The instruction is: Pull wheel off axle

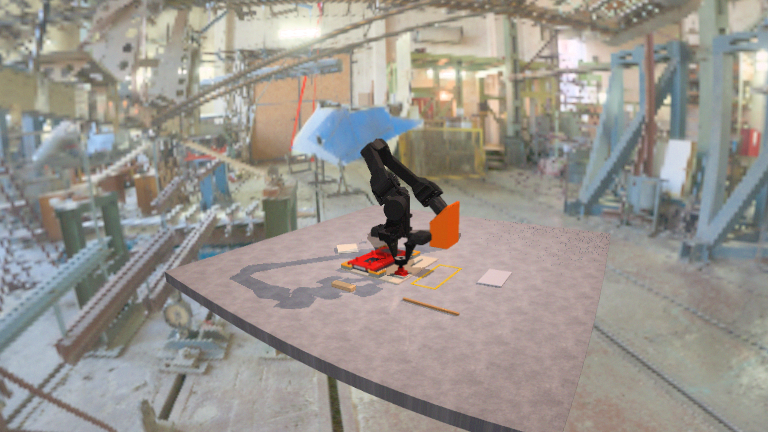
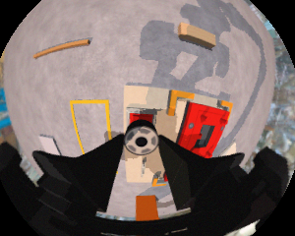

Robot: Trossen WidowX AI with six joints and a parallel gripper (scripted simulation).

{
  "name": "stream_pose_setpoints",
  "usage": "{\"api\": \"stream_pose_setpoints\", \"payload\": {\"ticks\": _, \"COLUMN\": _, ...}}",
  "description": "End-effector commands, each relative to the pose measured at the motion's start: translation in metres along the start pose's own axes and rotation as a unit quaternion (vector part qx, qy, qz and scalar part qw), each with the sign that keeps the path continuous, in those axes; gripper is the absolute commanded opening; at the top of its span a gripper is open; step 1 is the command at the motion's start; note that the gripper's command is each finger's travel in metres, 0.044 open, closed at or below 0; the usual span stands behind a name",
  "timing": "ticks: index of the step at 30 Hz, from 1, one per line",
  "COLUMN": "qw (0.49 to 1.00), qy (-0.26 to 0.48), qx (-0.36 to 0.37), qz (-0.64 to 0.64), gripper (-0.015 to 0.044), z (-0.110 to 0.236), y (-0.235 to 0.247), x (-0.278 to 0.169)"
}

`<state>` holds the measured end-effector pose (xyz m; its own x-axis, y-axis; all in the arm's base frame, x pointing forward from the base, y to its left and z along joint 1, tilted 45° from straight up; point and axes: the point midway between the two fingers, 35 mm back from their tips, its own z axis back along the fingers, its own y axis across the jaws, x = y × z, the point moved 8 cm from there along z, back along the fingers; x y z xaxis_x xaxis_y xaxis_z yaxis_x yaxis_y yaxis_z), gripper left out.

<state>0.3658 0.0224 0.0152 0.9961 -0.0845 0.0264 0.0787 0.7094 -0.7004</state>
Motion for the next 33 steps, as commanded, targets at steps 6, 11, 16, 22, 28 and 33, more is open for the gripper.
{"api": "stream_pose_setpoints", "payload": {"ticks": 6, "qw": 1.000, "qy": -0.001, "qx": 0.002, "qz": -0.002, "gripper": 0.0000, "z": 0.005, "y": 0.001, "x": 0.000}}
{"api": "stream_pose_setpoints", "payload": {"ticks": 11, "qw": 1.000, "qy": -0.001, "qx": 0.002, "qz": -0.002, "gripper": 0.0000, "z": 0.006, "y": 0.001, "x": 0.000}}
{"api": "stream_pose_setpoints", "payload": {"ticks": 16, "qw": 1.000, "qy": -0.001, "qx": 0.002, "qz": -0.002, "gripper": 0.0000, "z": 0.008, "y": 0.001, "x": 0.000}}
{"api": "stream_pose_setpoints", "payload": {"ticks": 22, "qw": 1.000, "qy": -0.001, "qx": 0.002, "qz": -0.002, "gripper": 0.0000, "z": 0.010, "y": 0.001, "x": 0.000}}
{"api": "stream_pose_setpoints", "payload": {"ticks": 28, "qw": 1.000, "qy": -0.001, "qx": 0.002, "qz": -0.002, "gripper": 0.0000, "z": 0.012, "y": 0.001, "x": 0.000}}
{"api": "stream_pose_setpoints", "payload": {"ticks": 33, "qw": 1.000, "qy": -0.001, "qx": 0.002, "qz": -0.002, "gripper": 0.0000, "z": 0.014, "y": 0.001, "x": 0.000}}
